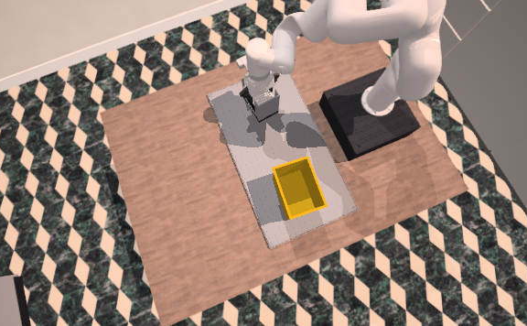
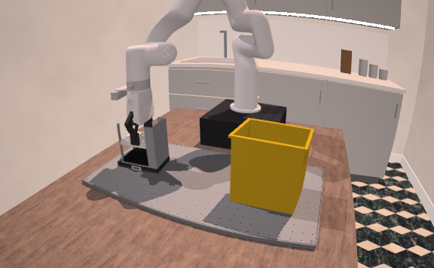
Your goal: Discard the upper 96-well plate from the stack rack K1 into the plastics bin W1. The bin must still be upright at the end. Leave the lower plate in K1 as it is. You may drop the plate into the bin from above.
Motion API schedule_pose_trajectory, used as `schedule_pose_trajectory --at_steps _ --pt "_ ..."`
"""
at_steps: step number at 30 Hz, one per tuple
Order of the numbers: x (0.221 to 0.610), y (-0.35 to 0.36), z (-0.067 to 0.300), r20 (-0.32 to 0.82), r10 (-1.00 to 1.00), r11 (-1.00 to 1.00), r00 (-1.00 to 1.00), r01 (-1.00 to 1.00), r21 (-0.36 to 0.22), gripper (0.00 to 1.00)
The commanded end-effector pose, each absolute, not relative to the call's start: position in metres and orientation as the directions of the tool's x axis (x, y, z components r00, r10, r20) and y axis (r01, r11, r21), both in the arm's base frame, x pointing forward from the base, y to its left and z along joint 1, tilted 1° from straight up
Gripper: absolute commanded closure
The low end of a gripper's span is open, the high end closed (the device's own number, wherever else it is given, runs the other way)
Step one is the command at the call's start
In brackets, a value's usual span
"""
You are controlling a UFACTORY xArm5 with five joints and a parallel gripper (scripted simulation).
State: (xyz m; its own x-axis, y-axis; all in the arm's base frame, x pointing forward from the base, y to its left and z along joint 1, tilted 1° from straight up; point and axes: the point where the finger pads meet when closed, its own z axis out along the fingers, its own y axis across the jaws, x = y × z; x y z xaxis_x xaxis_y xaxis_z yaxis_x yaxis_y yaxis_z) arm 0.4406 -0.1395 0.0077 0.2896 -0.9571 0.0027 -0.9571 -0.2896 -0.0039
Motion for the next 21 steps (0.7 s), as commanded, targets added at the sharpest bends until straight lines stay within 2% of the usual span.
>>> schedule_pose_trajectory --at_steps 1,21 --pt "0.441 -0.140 0.012 0.004 -0.957 -0.290 0.290 -0.957 -0.006 1.00" --pt "0.441 -0.140 0.042 0.004 -0.957 -0.290 0.290 -0.957 -0.006 1.00"
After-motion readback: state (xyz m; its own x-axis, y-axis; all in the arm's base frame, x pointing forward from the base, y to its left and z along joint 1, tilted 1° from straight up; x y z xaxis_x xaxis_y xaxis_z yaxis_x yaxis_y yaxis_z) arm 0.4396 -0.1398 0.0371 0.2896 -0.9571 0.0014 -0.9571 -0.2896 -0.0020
